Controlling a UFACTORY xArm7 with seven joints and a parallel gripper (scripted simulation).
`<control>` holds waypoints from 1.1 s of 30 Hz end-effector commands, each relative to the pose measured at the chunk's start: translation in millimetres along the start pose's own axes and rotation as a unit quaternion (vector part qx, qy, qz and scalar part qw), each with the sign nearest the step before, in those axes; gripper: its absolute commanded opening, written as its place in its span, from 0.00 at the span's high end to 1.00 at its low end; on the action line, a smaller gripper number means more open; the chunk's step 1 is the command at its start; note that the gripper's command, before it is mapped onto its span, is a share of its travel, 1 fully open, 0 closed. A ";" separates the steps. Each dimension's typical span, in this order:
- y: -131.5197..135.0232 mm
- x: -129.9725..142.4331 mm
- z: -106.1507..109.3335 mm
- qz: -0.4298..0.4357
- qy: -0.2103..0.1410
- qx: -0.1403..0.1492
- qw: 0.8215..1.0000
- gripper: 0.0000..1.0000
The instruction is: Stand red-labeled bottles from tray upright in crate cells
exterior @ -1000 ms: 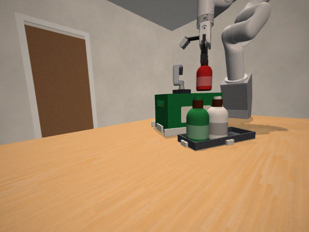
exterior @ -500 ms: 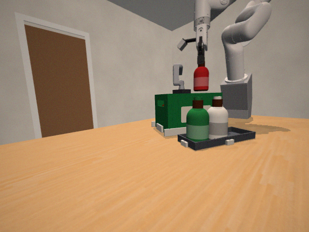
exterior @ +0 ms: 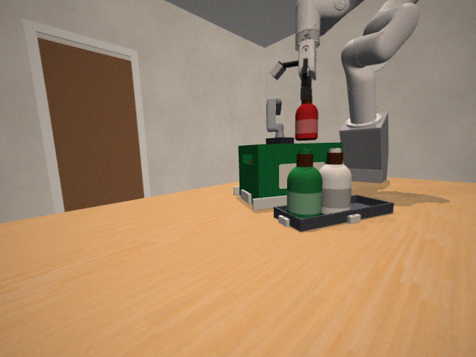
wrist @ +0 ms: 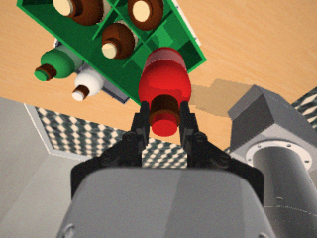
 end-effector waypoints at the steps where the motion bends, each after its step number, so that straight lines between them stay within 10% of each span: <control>1: 1.7 -4.8 1.3 0.000 0.001 -0.002 1.000 1.00; 33: 8.7 -15.6 1.3 0.000 0.001 -0.002 1.000 1.00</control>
Point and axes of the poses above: the point where the finger pads meet when closed, its own z axis back along the fingers, its own y axis across the jaws, x = y × z, the point moved 7 cm from there along z, back along the fingers, and after that the axes turned 15 degrees about -z, right-handed, at the moved point
